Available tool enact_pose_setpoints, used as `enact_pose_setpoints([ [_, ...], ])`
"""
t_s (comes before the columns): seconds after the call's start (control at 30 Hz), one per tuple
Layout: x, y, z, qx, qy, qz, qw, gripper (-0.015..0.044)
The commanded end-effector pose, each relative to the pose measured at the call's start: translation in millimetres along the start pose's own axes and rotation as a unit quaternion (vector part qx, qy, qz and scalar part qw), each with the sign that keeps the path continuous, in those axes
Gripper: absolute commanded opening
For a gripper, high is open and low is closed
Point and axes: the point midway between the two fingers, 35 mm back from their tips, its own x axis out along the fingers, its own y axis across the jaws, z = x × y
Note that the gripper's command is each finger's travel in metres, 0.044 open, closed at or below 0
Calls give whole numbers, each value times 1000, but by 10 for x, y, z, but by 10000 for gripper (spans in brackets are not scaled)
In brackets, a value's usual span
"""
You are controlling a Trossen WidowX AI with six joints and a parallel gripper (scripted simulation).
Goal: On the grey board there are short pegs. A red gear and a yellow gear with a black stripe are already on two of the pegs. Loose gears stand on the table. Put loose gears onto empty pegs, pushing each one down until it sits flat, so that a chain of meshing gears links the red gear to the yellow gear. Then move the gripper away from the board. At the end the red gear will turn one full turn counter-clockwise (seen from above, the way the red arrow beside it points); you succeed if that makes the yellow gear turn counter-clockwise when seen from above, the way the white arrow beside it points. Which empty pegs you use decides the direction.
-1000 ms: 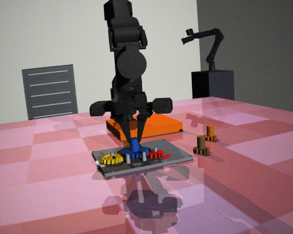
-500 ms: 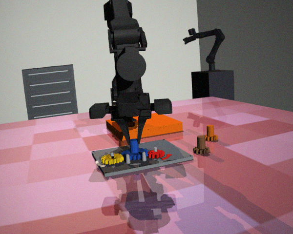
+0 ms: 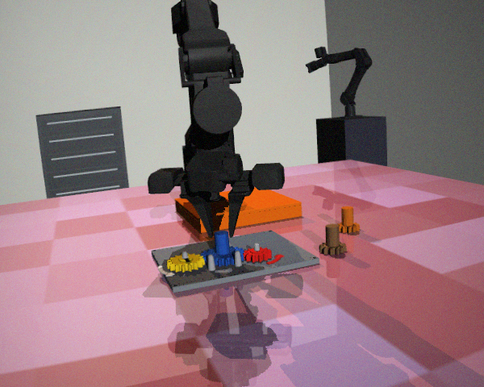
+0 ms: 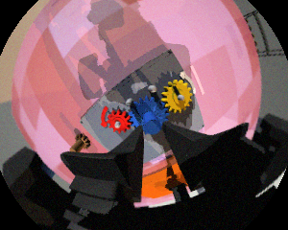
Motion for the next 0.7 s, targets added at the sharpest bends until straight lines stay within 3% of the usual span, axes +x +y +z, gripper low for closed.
enact_pose_setpoints([
  [0.0, -144, 8, 34, 6, -6, 2, 1000, 140],
  [0.17, -450, 6, 25, 6, -6, 2, 1000, 140],
  [0.3, -464, 5, 24, 6, -6, 2, 1000, 140],
  [0.37, -464, 3, 14, 4, -3, 1, 1000, 193],
  [0.5, -865, -10, -27, 4, -3, 1, 1000, 298],
  [0.67, -885, -11, -31, 4, -3, 1, 1000, 429],
])
